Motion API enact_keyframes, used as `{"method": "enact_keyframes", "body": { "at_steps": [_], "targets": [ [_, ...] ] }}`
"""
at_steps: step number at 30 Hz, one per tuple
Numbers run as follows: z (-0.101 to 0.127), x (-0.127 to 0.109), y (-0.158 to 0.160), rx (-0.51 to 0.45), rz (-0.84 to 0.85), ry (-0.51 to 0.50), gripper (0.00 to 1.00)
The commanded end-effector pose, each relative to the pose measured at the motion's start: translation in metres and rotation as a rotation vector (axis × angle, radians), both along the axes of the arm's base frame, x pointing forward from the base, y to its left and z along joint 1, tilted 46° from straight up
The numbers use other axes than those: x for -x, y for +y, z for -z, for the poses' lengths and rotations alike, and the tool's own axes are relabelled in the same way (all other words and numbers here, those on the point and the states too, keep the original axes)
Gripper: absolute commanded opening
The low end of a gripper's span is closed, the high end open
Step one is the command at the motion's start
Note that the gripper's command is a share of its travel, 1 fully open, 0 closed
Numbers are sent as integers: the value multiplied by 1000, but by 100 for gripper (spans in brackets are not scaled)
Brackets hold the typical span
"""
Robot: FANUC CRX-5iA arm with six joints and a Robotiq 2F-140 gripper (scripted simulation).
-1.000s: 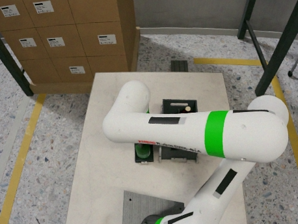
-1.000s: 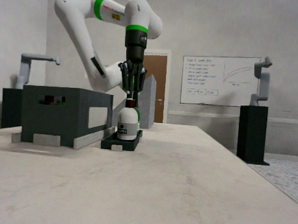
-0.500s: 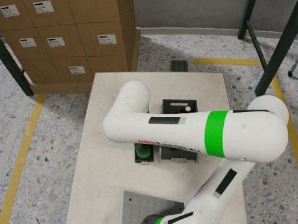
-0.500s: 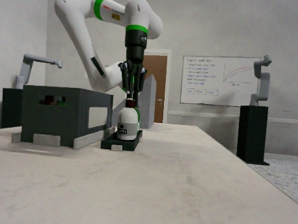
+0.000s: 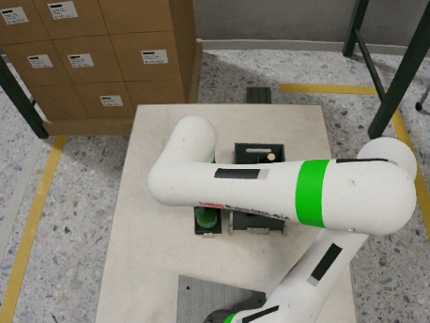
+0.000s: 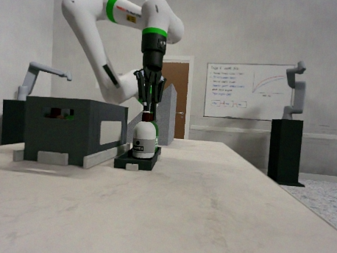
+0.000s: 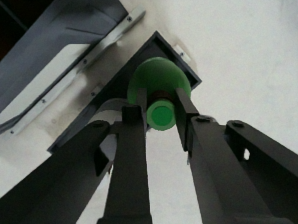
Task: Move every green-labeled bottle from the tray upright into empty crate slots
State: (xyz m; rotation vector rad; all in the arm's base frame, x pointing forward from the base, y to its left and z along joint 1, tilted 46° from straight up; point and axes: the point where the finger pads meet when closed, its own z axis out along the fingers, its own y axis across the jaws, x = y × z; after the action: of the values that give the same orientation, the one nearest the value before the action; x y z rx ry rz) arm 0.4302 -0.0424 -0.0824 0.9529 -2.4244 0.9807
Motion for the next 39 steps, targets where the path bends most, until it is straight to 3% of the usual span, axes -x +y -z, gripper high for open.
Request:
{"method": "enact_keyframes", "body": {
  "at_steps": [1,39],
  "targets": [
    [-1,-1,1,-1,-2,-1,10],
    [-11,-2,12,-1,-2,-1,10]
  ]
}}
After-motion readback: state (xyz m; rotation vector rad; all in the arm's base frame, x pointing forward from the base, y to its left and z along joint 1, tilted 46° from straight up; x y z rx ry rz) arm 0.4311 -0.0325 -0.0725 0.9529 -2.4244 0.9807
